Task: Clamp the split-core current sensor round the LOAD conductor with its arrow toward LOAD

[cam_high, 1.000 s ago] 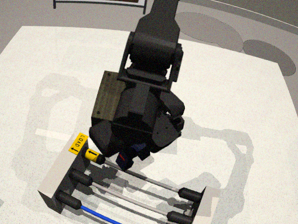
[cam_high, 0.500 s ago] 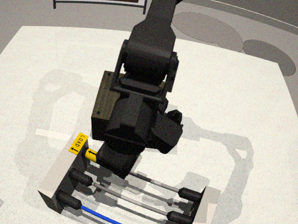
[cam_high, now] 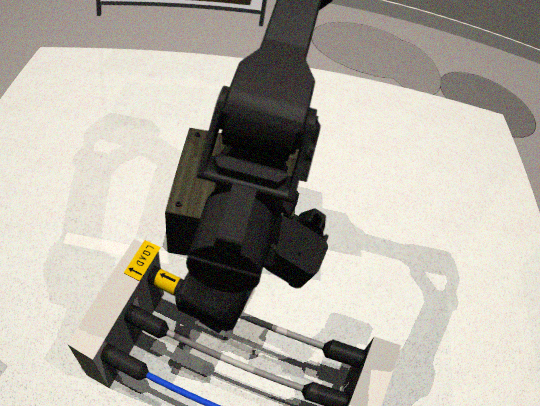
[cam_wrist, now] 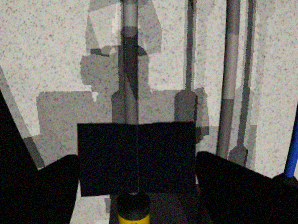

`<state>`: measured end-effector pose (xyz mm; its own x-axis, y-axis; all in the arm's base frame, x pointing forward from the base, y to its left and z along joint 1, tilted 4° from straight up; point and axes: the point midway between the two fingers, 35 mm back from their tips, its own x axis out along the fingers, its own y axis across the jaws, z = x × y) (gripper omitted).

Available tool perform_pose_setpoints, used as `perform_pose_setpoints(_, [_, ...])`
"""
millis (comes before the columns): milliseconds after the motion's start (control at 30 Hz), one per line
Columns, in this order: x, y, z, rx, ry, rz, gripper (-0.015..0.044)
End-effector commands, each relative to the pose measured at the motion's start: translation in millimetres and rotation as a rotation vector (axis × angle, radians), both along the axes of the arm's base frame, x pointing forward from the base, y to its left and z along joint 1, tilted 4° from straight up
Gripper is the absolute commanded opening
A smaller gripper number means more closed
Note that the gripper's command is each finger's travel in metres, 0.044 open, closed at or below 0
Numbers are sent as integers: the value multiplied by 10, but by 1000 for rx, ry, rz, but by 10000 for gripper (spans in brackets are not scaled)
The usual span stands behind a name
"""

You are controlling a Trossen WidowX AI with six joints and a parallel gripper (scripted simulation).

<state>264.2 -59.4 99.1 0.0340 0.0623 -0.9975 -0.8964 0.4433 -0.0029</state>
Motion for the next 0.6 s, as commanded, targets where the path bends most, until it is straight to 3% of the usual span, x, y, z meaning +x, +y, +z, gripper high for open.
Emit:
perform_pose_setpoints(0, [-4, -1, -84, -3, 6, 3, 0])
perform_pose_setpoints(567, [-8, 19, -362, -3, 6, 3, 0])
